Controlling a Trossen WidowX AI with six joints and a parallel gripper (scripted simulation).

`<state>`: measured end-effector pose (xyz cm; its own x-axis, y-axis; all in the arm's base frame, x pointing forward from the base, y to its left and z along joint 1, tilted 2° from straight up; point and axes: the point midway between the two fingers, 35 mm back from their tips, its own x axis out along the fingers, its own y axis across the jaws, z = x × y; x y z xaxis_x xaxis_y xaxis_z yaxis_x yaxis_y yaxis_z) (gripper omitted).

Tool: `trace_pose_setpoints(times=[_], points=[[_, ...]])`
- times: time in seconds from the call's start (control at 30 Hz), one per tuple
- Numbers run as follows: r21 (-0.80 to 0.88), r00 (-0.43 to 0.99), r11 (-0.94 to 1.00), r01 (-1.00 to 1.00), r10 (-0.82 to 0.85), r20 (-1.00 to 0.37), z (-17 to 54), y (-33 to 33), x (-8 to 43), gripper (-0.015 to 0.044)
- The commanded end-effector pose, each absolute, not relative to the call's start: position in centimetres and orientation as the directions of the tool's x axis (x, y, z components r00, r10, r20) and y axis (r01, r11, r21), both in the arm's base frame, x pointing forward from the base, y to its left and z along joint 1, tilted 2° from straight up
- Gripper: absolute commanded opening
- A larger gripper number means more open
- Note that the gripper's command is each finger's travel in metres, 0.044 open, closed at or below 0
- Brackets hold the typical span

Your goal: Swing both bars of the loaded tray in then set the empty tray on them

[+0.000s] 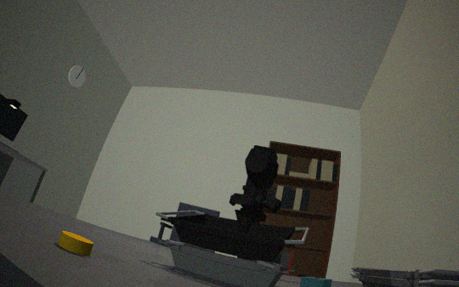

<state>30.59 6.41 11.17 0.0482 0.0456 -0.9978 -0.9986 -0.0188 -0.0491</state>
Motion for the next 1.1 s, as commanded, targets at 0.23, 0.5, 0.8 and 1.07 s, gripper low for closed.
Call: trace_pose_setpoints(times=[0.23,0.5,0.8,1.07], points=[[-0.026,0.025,-0.019,-0.999,0.048,-0.999,10.7,6.5,30.0,0.0000],[-0.040,0.039,-0.019,-0.999,0.047,-0.998,10.6,6.5,30.2,0.0000],[-0.026,0.025,-0.019,-0.999,0.048,-0.999,9.9,6.6,29.6,0.0000],[-0.026,0.025,-0.019,-0.999,0.048,-0.999,9.9,6.6,29.6,0.0000]])
